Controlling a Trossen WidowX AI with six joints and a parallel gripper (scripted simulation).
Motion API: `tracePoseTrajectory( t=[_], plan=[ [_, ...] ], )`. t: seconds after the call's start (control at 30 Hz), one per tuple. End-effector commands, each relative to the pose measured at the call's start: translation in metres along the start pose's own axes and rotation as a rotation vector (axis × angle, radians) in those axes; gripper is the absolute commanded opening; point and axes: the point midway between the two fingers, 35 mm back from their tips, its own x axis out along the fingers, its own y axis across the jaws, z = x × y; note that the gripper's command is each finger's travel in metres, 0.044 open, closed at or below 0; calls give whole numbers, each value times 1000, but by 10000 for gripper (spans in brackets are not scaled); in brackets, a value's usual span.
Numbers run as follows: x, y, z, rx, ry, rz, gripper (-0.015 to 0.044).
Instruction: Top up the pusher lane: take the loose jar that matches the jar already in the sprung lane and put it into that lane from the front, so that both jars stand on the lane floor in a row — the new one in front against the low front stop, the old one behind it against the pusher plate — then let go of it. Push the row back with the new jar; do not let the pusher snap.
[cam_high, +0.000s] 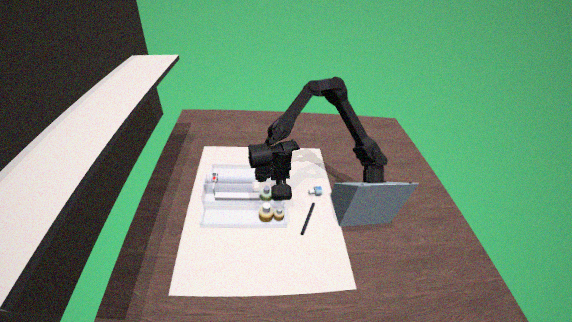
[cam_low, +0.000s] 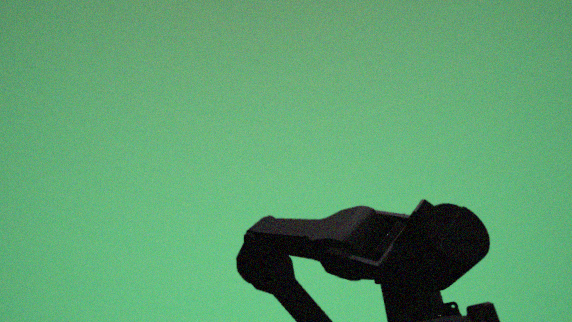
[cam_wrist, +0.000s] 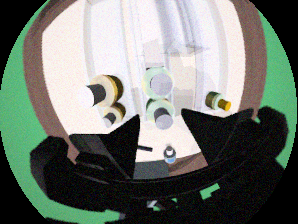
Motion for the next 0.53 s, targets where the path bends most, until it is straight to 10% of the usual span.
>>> tracePoseTrajectory(
  t=[0.0, 0.5],
  plan=[
    [-3, -1, -1, 7, 4, 3, 304],
    [-4, 1, -47, 4, 6, 4, 304]
  ],
)
